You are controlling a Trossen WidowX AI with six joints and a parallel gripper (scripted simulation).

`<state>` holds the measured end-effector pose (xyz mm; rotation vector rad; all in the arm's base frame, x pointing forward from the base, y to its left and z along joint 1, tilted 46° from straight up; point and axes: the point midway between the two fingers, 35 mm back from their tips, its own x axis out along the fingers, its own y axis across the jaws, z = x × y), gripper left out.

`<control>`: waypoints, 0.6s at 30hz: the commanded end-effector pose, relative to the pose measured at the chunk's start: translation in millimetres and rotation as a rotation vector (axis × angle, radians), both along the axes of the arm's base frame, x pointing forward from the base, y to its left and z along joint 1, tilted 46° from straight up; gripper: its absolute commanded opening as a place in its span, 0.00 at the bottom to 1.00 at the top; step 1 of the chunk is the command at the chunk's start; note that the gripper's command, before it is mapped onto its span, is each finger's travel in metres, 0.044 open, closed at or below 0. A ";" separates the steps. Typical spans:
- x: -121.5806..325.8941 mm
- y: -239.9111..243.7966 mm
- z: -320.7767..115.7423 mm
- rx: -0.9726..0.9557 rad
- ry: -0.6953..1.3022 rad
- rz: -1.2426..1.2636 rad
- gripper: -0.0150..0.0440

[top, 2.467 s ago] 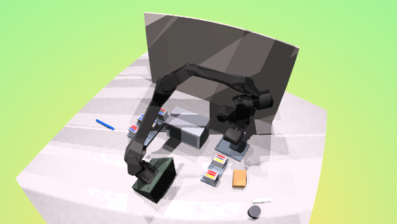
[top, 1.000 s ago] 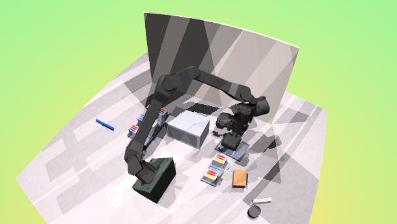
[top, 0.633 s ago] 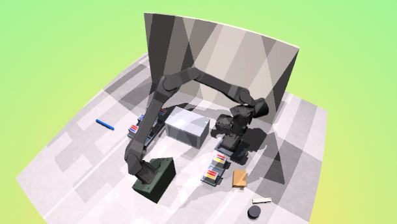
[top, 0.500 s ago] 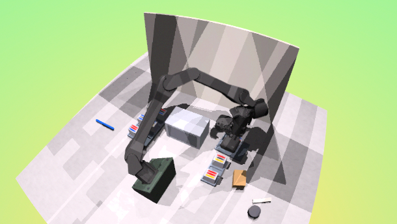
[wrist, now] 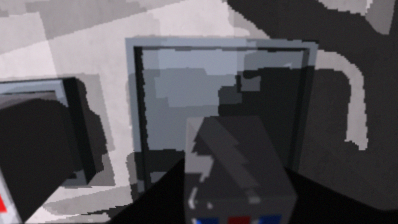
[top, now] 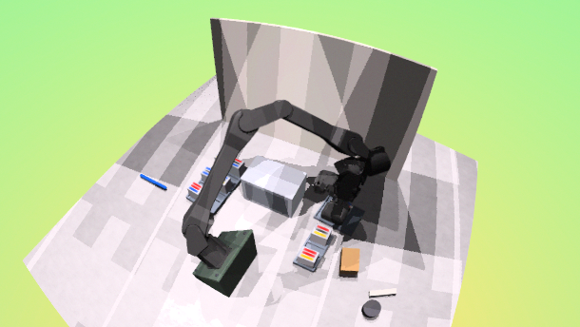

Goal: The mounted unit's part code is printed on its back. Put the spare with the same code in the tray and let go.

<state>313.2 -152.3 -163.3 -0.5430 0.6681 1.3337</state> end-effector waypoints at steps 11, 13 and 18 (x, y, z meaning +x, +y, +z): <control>0.0 -0.5 0.2 0.000 0.000 0.000 0.92; 0.0 -0.5 0.2 0.000 0.000 0.000 1.00; -3.5 -46.2 42.5 -0.003 0.003 -0.005 1.00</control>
